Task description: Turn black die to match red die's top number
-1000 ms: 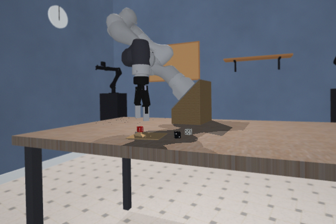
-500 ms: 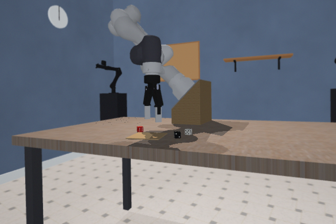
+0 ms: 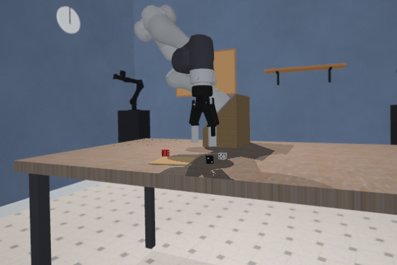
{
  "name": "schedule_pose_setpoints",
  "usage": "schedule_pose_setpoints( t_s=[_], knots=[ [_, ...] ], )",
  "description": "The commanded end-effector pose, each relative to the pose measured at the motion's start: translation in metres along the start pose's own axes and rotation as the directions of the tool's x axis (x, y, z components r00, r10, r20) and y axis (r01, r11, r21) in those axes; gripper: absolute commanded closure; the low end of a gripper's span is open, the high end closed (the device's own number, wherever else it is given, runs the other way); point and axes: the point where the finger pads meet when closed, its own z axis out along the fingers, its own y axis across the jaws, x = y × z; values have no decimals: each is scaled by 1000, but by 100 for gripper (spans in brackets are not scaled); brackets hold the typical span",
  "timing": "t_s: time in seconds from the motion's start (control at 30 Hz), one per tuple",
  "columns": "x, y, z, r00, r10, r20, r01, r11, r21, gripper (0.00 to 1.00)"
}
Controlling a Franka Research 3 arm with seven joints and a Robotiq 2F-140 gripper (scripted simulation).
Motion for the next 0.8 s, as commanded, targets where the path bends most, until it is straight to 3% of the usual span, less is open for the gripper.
schedule_pose_setpoints(
  t_s=[0.0, 0.23, 0.77],
  knots=[
    [5, 11, 1, 1000, 25, -3, -25, 1000, 12, 0],
    [13, 29, 1, 1000, 25, -3, -25, 1000, 12, 0],
    [13, 30, 1, 1000, 25, -3, -25, 1000, 12, 0]
  ],
)
